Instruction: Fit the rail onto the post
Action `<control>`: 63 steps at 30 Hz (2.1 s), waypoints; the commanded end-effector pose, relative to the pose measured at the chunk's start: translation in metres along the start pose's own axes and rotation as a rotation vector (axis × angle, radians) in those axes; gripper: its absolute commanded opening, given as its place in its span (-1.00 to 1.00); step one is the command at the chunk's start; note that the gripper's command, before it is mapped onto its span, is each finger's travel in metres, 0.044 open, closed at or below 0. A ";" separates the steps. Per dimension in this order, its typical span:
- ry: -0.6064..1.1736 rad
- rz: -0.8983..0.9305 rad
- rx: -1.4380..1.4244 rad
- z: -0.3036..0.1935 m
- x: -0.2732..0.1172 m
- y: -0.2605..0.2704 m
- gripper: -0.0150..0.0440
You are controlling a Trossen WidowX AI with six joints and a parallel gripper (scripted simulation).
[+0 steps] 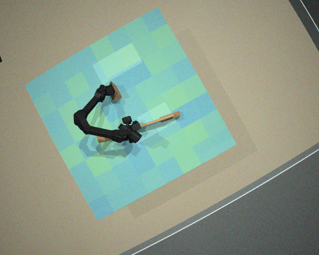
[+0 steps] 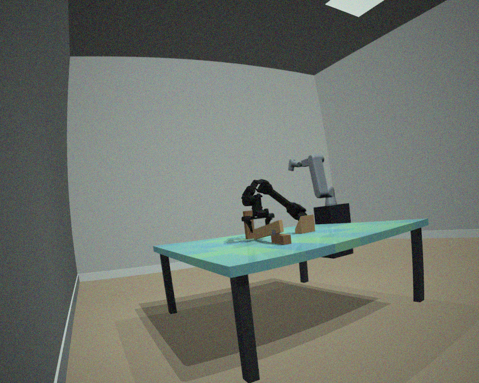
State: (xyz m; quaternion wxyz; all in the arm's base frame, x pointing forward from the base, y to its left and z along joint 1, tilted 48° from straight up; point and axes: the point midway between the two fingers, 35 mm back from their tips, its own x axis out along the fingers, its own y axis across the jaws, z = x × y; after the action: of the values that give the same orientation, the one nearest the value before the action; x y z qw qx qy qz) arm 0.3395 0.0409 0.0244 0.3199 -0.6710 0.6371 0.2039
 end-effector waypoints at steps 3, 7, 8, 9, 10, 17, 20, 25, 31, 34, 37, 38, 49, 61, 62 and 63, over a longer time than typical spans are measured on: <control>0.008 0.003 -0.006 -0.002 0.012 0.001 1.00; 0.009 0.002 -0.005 -0.002 0.018 0.001 1.00; 0.009 0.002 -0.005 -0.002 0.020 0.002 1.00; 0.009 0.002 -0.005 -0.003 0.021 0.002 1.00; 0.009 0.002 -0.005 -0.003 0.023 0.002 1.00; 0.010 0.002 -0.005 -0.003 0.025 0.002 0.64; 0.010 0.002 -0.005 -0.003 0.025 0.002 0.38; 0.010 0.002 -0.005 -0.003 0.025 0.002 -0.07; 0.010 0.002 -0.005 -0.003 0.025 0.002 -0.34; 0.010 0.002 -0.005 -0.003 0.025 0.002 -0.40; 0.010 0.002 -0.005 -0.003 0.025 0.002 -0.49; 0.010 0.002 -0.005 -0.003 0.025 0.002 -0.49; 0.010 0.002 -0.005 -0.002 0.023 0.002 -0.49; 0.009 0.003 -0.005 -0.002 0.017 0.002 -0.49; 0.009 0.003 -0.005 -0.002 0.017 0.002 -0.49; 0.009 0.003 -0.005 -0.002 0.016 0.002 -0.49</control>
State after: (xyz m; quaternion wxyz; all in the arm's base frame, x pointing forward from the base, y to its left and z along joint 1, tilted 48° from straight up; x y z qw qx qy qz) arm 0.3389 0.0237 0.0127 0.3134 -0.6710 0.6409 0.2018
